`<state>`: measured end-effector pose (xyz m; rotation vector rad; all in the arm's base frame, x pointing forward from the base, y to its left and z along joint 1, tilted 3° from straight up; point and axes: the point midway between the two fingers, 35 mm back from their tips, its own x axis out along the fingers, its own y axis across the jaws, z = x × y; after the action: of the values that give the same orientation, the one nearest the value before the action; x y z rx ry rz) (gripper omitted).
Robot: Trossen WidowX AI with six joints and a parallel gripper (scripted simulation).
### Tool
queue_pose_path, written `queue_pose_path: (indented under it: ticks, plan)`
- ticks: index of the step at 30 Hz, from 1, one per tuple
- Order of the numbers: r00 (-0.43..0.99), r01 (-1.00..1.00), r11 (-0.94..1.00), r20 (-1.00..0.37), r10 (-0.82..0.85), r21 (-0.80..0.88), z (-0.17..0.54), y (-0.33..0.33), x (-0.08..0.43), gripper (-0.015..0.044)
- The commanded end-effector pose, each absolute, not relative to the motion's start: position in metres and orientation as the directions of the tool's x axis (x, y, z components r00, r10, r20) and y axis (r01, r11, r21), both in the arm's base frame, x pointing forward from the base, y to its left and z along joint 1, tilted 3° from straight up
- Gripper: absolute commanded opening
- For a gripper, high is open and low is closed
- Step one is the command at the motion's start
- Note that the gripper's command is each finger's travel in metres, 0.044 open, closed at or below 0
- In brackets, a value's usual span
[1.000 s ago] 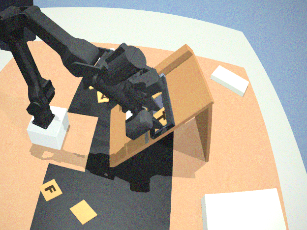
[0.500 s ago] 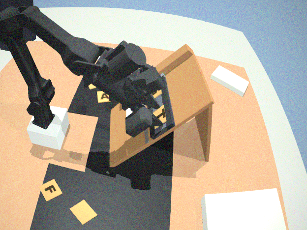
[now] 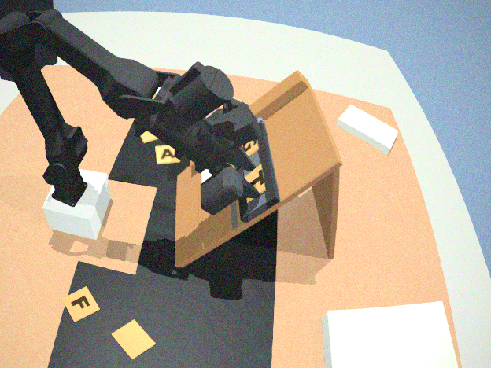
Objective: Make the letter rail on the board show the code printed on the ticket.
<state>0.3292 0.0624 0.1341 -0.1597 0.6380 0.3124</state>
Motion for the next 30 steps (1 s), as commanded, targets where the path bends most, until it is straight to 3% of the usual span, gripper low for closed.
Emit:
queue_pose_path:
  ticks: [1, 30]
  plan:
    - [0.761, -0.328, 0.943, -0.605, 0.234, -0.048, 0.134, 0.064, 0.328, 0.0]
    - [0.76, -0.328, 0.943, -0.605, 0.235, -0.047, 0.134, 0.079, 0.324, 0.0]
